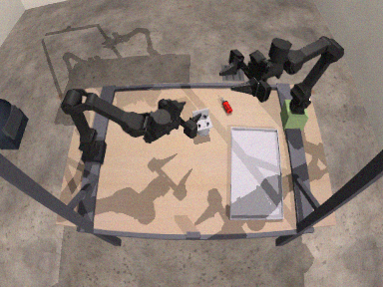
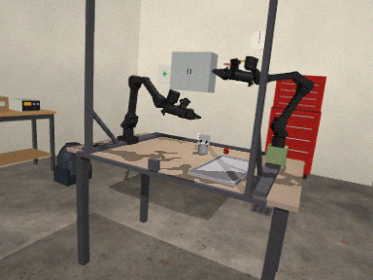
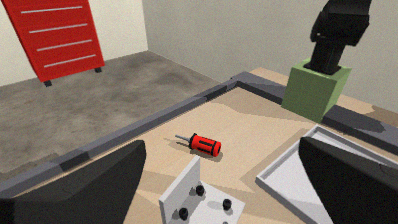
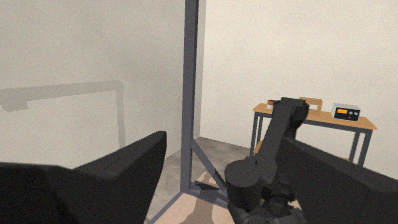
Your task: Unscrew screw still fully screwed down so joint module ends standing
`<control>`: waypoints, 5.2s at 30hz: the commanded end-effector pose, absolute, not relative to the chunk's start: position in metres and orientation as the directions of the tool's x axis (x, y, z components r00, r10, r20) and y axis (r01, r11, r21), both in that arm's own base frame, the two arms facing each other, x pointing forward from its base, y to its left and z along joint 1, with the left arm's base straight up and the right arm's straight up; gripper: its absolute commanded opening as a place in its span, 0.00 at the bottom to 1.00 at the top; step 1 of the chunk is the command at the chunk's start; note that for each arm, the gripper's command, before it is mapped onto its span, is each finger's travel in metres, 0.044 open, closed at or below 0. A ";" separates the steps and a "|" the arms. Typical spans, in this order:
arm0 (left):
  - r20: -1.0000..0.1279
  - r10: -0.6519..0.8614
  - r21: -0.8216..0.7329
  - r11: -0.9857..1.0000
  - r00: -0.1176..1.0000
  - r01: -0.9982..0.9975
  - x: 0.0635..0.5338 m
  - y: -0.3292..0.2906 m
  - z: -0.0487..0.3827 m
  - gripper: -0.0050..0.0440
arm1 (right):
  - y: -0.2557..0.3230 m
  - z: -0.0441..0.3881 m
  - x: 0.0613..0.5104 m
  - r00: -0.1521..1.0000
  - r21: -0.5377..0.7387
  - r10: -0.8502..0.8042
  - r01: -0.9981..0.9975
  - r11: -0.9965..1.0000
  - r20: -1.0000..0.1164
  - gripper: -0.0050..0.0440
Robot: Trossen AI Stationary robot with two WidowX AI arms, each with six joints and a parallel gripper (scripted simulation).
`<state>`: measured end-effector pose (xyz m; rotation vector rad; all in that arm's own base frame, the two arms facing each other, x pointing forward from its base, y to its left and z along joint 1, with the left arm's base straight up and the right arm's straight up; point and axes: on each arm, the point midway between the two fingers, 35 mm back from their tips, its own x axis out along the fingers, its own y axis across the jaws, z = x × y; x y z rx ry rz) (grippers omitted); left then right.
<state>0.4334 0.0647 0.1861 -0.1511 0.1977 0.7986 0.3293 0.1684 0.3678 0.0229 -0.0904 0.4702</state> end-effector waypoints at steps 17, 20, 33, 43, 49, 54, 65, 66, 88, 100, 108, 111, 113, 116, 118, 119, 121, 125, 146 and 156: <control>-0.166 0.514 -0.115 0.838 0.842 -0.534 0.400 0.069 0.253 0.92 | 0.166 0.380 0.327 0.885 0.000 0.450 -0.453 0.892 0.123 0.71; -0.152 0.474 -0.117 0.863 0.868 -0.492 0.393 0.068 0.263 0.92 | 0.166 0.380 0.327 0.885 0.000 0.450 -0.453 0.892 0.123 0.71; -0.092 0.365 -0.099 0.922 0.926 -0.373 0.369 0.061 0.286 0.92 | 0.166 0.380 0.327 0.885 0.000 0.450 -0.453 0.892 0.123 0.71; -0.053 0.293 -0.083 0.951 0.955 -0.297 0.354 0.056 0.300 0.92 | 0.166 0.380 0.327 0.885 0.000 0.450 -0.453 0.892 0.123 0.71; 0.003 0.207 -0.042 0.977 0.978 -0.207 0.333 0.047 0.312 0.92 | 0.166 0.380 0.327 0.885 0.000 0.450 -0.453 0.892 0.123 0.71; 0.048 0.132 -0.003 0.991 0.990 -0.132 0.315 0.039 0.322 0.92 | 0.166 0.380 0.327 0.885 0.000 0.450 -0.453 0.892 0.123 0.71; 0.065 0.117 0.000 0.993 0.991 -0.117 0.312 0.037 0.329 0.92 | 0.166 0.380 0.327 0.885 0.000 0.450 -0.453 0.892 0.123 0.71; 0.065 0.117 0.000 0.993 0.991 -0.117 0.312 0.037 0.329 0.92 | 0.166 0.380 0.327 0.885 0.000 0.450 -0.453 0.892 0.123 0.71; 0.065 0.117 0.000 0.993 0.991 -0.117 0.312 0.037 0.329 0.92 | 0.166 0.380 0.327 0.885 0.000 0.450 -0.453 0.892 0.123 0.71; 0.065 0.117 0.000 0.993 0.991 -0.117 0.312 0.037 0.329 0.92 | 0.166 0.380 0.327 0.885 0.000 0.450 -0.453 0.892 0.123 0.71; 0.065 0.117 0.000 0.993 0.991 -0.117 0.312 0.037 0.329 0.92 | 0.166 0.380 0.327 0.885 0.000 0.450 -0.453 0.892 0.123 0.71; 0.065 0.117 0.000 0.993 0.991 -0.117 0.312 0.037 0.329 0.92 | 0.166 0.380 0.327 0.885 0.000 0.450 -0.453 0.892 0.123 0.71; 0.065 0.117 0.000 0.993 0.991 -0.117 0.312 0.037 0.329 0.92 | 0.166 0.380 0.327 0.885 0.000 0.450 -0.453 0.892 0.123 0.71; 0.065 0.117 0.000 0.993 0.991 -0.117 0.312 0.037 0.329 0.92 | 0.166 0.380 0.327 0.885 0.000 0.450 -0.453 0.892 0.123 0.71; 0.065 0.117 0.000 0.993 0.991 -0.117 0.312 0.037 0.329 0.92 | 0.166 0.380 0.327 0.885 0.000 0.450 -0.453 0.892 0.123 0.71; 0.065 0.117 0.000 0.993 0.991 -0.117 0.312 0.037 0.329 0.92 | 0.166 0.380 0.327 0.885 0.000 0.450 -0.453 0.892 0.123 0.71; 0.065 0.117 0.000 0.993 0.991 -0.117 0.312 0.037 0.329 0.92 | 0.166 0.380 0.327 0.885 0.000 0.450 -0.453 0.892 0.123 0.71; 0.065 0.117 0.000 0.993 0.991 -0.117 0.312 0.037 0.329 0.92 | 0.166 0.380 0.327 0.885 0.000 0.450 -0.453 0.892 0.123 0.71; 0.065 0.117 0.000 0.993 0.991 -0.117 0.312 0.037 0.329 0.92 | 0.166 0.380 0.327 0.885 0.000 0.450 -0.453 0.892 0.123 0.71; 0.065 0.117 0.000 0.993 0.991 -0.117 0.312 0.037 0.329 0.92 | 0.166 0.380 0.327 0.885 0.000 0.450 -0.453 0.892 0.123 0.71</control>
